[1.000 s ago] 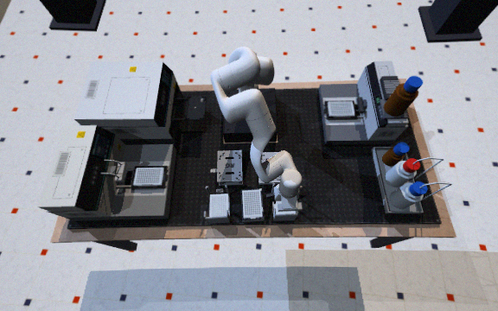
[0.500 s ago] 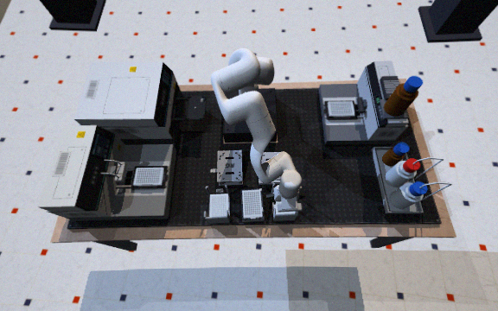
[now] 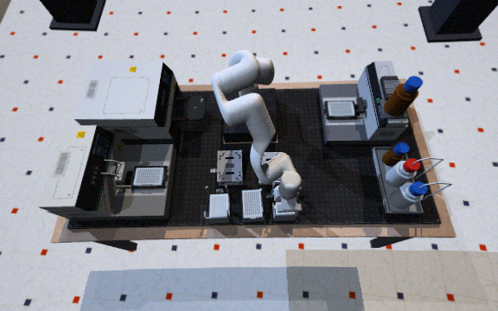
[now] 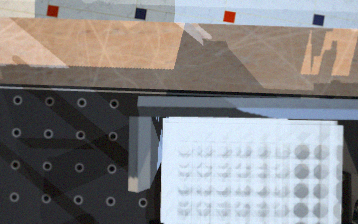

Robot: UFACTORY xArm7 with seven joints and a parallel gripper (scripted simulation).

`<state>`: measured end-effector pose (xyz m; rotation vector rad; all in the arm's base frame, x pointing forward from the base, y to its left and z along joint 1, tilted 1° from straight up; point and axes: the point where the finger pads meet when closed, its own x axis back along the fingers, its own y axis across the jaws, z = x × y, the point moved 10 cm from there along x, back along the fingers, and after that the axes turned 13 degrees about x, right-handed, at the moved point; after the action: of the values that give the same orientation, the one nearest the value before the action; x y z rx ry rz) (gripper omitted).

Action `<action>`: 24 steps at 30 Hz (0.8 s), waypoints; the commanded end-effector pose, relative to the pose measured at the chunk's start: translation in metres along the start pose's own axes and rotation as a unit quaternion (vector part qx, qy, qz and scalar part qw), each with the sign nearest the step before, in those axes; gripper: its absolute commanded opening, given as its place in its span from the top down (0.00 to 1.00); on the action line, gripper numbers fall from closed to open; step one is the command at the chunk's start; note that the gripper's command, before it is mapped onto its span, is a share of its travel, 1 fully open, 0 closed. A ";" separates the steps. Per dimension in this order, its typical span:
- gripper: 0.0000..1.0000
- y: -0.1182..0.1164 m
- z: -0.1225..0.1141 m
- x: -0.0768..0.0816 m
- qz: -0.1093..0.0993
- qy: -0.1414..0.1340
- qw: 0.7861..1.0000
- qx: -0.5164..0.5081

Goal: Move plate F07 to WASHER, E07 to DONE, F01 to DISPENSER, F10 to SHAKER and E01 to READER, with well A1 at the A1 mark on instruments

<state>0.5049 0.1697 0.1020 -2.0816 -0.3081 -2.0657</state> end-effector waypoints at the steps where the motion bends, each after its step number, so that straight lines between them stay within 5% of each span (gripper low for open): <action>1: 1.00 0.000 0.002 0.000 0.000 0.003 1.000 0.000; 24: 1.00 0.000 0.002 -0.014 0.000 0.003 1.000 0.000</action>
<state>0.5048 0.1695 0.0873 -2.0816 -0.3081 -2.0657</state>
